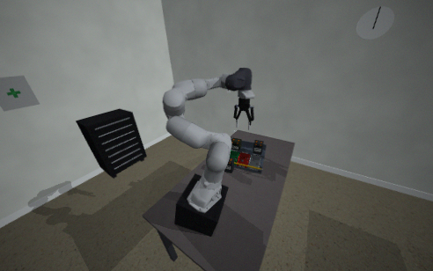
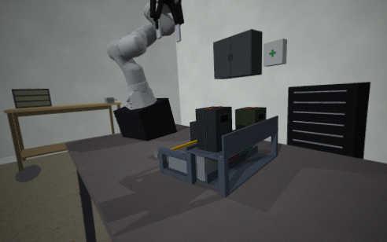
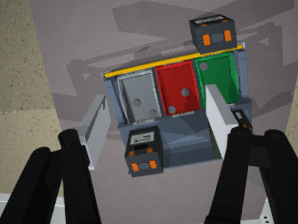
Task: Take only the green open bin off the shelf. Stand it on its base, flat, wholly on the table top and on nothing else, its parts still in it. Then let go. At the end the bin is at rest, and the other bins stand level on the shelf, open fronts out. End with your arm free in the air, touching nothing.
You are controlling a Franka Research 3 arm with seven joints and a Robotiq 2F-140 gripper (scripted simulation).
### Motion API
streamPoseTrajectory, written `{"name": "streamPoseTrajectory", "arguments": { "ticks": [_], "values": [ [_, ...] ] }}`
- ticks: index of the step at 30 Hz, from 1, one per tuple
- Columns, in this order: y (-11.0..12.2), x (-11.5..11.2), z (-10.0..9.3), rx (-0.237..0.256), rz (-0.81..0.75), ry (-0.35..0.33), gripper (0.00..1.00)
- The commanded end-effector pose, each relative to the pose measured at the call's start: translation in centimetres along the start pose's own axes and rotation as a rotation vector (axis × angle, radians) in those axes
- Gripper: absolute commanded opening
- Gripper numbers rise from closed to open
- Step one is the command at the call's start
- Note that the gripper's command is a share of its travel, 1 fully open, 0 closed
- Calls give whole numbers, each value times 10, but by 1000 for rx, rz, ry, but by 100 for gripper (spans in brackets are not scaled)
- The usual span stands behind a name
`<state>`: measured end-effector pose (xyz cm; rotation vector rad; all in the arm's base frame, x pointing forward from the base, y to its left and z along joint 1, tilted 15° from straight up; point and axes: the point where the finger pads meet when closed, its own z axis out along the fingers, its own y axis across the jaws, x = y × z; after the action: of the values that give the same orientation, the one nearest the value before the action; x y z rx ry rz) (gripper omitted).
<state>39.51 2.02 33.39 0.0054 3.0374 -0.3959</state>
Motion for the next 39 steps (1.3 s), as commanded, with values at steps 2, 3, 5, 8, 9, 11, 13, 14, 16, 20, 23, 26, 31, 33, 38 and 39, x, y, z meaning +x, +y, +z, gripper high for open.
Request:
{"name": "streamPoseTrajectory", "arguments": {
  "ticks": [2, 3, 5, 8, 9, 11, 13, 14, 16, 20, 23, 26, 31, 33, 38, 39],
  "values": [
    [2, 3, -2, -9, 34, 22, 57],
    [2, 3, -2, -9, 34, 22, 57],
    [2, 3, -2, -9, 34, 22, 57],
    [2, 3, -2, -9, 34, 22, 57],
    [2, 3, -2, -9, 34, 22, 57],
    [7, -10, -18, -7, 25, 17, 57],
    [12, -21, -34, -8, 31, 20, 57],
    [15, -27, -42, -9, 34, 22, 57],
    [15, -27, -42, -9, 34, 22, 57],
    [15, -27, -42, -9, 34, 22, 57],
    [15, -27, -42, -9, 34, 22, 57],
    [15, -27, -42, -9, 34, 22, 57],
    [29, -58, -87, -9, 34, 22, 57],
    [29, -58, -87, -9, 34, 22, 57],
    [29, -58, -87, -9, 34, 22, 57],
    [29, -58, -87, -9, 34, 22, 57]
  ]
}}
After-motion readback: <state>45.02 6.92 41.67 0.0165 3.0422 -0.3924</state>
